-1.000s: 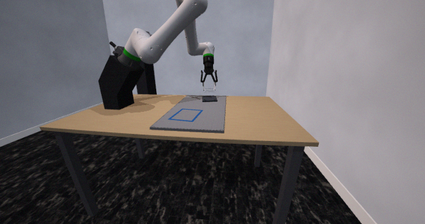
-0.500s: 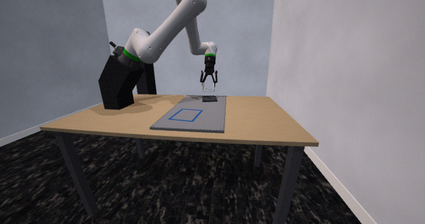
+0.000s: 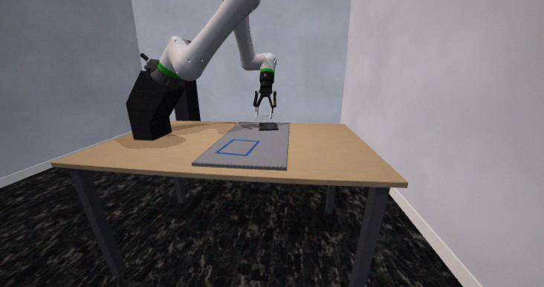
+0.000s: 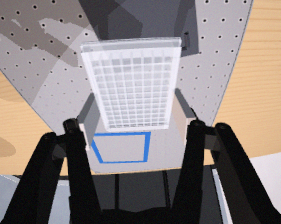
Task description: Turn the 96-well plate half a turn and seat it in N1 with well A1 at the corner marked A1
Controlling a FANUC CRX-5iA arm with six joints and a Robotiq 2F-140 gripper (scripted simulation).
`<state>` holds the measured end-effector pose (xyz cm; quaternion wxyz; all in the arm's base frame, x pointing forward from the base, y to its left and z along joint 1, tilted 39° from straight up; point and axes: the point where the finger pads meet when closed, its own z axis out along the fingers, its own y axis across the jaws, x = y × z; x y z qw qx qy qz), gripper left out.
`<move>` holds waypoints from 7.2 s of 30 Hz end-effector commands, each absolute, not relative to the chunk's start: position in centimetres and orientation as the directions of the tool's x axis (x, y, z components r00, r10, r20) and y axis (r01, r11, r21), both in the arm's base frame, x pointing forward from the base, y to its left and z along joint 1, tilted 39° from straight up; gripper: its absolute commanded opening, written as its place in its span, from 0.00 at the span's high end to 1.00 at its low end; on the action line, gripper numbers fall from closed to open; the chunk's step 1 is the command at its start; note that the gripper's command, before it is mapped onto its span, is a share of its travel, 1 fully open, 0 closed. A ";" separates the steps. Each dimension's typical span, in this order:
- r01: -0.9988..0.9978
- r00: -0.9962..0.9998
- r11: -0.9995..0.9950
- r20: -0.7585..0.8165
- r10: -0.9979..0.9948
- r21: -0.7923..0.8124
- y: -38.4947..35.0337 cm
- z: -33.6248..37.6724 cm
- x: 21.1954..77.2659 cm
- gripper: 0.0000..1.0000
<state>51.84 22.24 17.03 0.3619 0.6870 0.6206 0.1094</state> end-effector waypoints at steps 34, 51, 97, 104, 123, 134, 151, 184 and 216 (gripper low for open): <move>0.773 0.206 0.032 -0.298 0.932 0.633 11.7 15.3 51.4 1.00; 0.773 0.206 0.032 -0.298 0.932 0.633 6.8 14.5 51.2 1.00; 0.773 0.206 0.032 -0.298 0.932 0.633 -6.3 12.4 50.6 1.00; 0.773 0.206 0.032 -0.298 0.932 0.633 -8.6 12.0 50.5 1.00; 0.766 0.381 -0.216 -0.157 0.911 0.606 -8.9 12.0 50.5 1.00; 0.766 0.381 -0.216 -0.157 0.911 0.606 -8.9 12.0 50.5 1.00; 0.766 0.381 -0.216 -0.157 0.911 0.606 -8.9 12.0 50.5 1.00; 0.766 0.381 -0.216 -0.157 0.911 0.606 -8.8 10.7 51.6 1.00; 0.766 0.381 -0.216 -0.157 0.911 0.606 -8.6 9.2 52.8 1.00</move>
